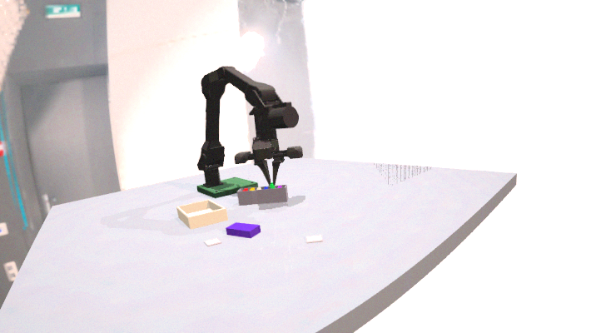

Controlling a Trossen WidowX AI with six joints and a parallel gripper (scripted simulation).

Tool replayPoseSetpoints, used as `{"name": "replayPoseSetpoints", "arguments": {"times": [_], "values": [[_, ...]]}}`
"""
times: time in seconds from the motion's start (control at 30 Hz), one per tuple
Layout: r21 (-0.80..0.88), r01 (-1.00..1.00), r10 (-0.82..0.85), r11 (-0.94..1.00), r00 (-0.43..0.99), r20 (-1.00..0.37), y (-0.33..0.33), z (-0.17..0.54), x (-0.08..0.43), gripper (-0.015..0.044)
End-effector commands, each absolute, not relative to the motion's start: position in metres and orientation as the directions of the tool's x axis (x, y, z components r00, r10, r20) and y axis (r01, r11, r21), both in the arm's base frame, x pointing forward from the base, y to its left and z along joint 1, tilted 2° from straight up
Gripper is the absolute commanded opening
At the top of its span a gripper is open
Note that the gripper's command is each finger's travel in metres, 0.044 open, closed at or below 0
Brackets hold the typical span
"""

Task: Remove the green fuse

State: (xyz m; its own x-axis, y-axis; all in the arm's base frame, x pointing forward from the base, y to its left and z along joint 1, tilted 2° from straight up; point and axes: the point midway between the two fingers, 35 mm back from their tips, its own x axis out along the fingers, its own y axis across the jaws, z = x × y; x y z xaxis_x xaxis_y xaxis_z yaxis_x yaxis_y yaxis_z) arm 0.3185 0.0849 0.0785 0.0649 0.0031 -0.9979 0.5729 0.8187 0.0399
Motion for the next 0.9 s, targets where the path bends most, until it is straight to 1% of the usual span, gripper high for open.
{"name": "replayPoseSetpoints", "arguments": {"times": [0.0, 0.87], "values": [[0.04, 0.573, 0.004, 0.819, 0.065, -0.998, 0.085, 0.081, 0.318, 0.0], [0.041, 0.573, 0.005, 0.818, 0.064, -0.998, 0.085, 0.094, 0.317, 0.0]]}}
